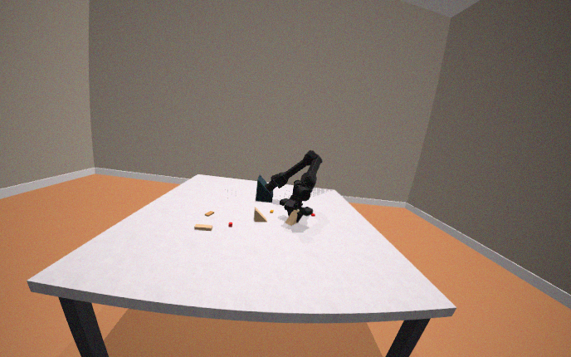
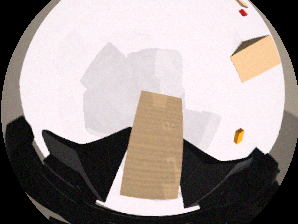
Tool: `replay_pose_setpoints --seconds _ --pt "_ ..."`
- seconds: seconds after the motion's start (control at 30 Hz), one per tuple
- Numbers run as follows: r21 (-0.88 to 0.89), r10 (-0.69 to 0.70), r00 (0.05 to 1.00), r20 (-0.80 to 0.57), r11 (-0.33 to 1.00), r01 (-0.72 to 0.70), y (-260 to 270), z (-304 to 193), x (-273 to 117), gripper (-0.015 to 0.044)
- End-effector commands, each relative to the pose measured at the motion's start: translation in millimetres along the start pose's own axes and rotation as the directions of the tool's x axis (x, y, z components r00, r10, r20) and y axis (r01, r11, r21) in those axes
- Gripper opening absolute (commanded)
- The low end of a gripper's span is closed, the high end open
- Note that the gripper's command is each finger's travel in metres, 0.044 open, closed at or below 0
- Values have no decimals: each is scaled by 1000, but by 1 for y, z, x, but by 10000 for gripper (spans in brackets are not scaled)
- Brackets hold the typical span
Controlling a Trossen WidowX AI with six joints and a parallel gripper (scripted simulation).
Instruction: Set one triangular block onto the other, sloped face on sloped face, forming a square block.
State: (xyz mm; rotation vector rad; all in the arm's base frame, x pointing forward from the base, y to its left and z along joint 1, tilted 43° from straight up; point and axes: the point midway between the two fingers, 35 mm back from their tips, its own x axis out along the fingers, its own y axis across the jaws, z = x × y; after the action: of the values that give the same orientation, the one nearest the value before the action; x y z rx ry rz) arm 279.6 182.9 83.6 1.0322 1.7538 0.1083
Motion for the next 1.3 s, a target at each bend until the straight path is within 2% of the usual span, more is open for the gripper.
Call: replay_pose_setpoints --seconds 0.0,0.17,0.37,0.57,1.07,1.27 --pt "3 -1 1000 -1 1000 1 0 0 1 184" --pt "3 -1 1000 -1 1000 1 0 0 1 150" --pt "3 -1 1000 0 1000 1 0 1 -5 0" --pt "1 0 1000 1 1000 0 0 0 -29 0" --pt "-26 -1 1000 5 1000 1 -1 2 -28 0" --pt "-147 -1 1000 5 989 1 -1 2 -28 0"
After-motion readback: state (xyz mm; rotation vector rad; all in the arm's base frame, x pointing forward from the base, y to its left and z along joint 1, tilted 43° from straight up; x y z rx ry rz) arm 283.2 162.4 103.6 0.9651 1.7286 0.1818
